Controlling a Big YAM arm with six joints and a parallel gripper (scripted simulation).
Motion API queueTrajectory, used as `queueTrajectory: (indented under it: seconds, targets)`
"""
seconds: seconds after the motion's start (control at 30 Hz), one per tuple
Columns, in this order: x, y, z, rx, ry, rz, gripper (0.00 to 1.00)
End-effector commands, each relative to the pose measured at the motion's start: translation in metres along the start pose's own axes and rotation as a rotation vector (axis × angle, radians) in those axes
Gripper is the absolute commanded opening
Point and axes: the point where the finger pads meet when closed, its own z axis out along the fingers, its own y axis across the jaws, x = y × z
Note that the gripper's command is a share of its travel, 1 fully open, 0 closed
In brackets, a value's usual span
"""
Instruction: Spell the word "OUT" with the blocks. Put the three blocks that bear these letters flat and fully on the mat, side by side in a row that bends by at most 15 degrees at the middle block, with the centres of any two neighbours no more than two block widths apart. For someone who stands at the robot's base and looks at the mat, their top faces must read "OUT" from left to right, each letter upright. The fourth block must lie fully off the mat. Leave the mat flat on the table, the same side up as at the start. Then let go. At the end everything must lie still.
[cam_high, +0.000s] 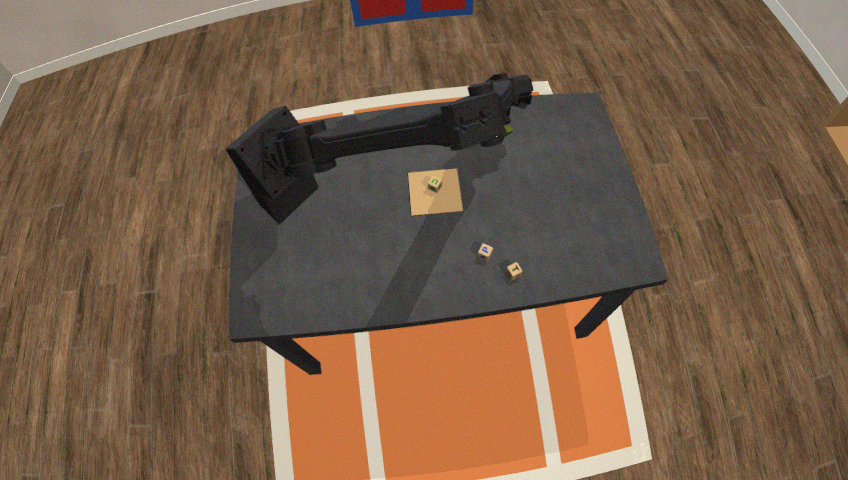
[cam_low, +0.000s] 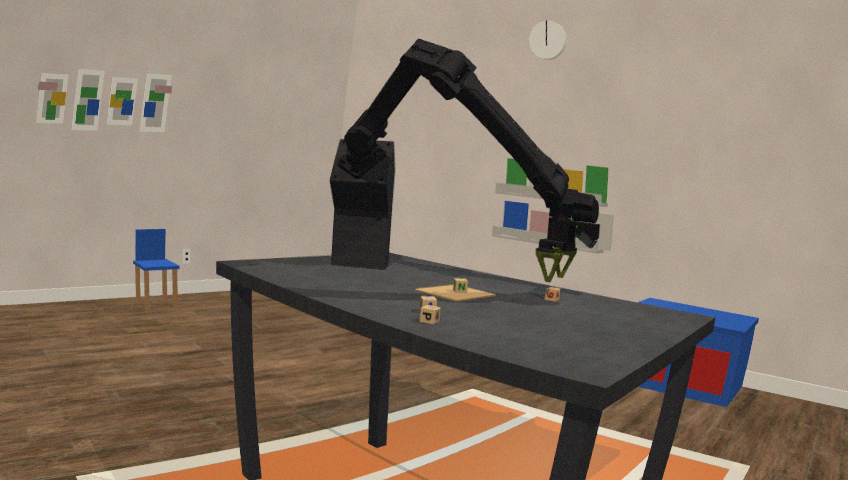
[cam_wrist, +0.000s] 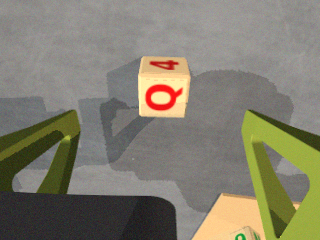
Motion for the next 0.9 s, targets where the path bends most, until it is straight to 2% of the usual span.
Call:
queueTrajectory:
  seconds: [0.0,0.33,0.4,0.43,0.5,0.6,0.73,0.77,0.87]
  targets:
    - [-0.009,0.004,-0.029,-0.011,-0.031,0.006,0.95]
    - [-0.012,0.003,-0.056,-0.012,-0.035,0.01,0.95]
    - [-0.012,0.003,-0.056,-0.012,-0.035,0.01,0.95]
    - [-0.002,-0.009,-0.034,0.005,0.006,0.023,0.95]
    - [-0.003,-0.009,-0.042,0.003,-0.001,0.024,0.95]
    - [-0.01,0.003,-0.064,-0.013,-0.034,0.009,0.95]
    - [-0.008,-0.004,-0.055,-0.005,-0.017,0.019,0.95]
    - [-0.006,-0.002,-0.052,-0.004,-0.013,0.015,1.0]
    - [-0.005,-0.001,-0.051,-0.005,-0.011,0.013,1.0]
